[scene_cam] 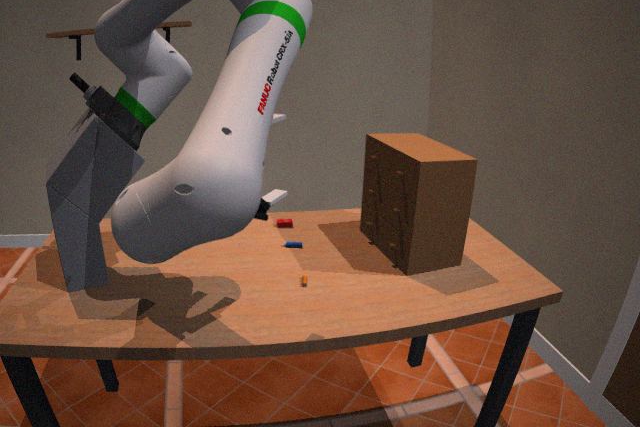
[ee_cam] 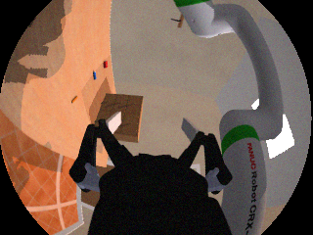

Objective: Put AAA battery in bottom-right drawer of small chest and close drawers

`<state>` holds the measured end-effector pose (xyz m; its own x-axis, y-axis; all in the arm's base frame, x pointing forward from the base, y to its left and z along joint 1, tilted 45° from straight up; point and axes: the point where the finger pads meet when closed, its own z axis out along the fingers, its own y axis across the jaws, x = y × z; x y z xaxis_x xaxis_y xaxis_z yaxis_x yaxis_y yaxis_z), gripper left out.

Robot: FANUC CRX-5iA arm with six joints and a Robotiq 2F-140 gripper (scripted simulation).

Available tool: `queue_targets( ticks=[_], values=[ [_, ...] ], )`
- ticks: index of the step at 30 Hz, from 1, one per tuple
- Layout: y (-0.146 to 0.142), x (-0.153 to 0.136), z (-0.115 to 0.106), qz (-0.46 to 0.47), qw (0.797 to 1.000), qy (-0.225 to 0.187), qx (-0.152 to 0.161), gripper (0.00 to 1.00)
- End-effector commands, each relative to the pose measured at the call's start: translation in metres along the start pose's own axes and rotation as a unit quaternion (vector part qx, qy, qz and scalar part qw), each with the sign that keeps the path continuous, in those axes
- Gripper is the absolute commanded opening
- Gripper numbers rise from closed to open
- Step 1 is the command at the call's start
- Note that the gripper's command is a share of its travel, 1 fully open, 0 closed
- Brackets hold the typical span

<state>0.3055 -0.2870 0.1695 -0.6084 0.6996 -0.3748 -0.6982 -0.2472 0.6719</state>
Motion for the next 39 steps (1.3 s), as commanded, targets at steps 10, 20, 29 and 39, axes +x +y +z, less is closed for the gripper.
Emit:
queue_targets(
  ticks=[10, 20, 29, 39],
  values=[
    [0.000, 0.000, 0.000, 0.000, 1.000, 0.000, 0.000, 1.00],
    [0.000, 0.000, 0.001, -0.001, 1.000, 0.002, 0.002, 1.00],
    [-0.012, -0.007, 0.063, -0.065, 0.990, 0.077, 0.095, 1.00],
    [-0.029, 0.009, 0.134, -0.198, 0.930, 0.222, 0.216, 1.00]
  ],
)
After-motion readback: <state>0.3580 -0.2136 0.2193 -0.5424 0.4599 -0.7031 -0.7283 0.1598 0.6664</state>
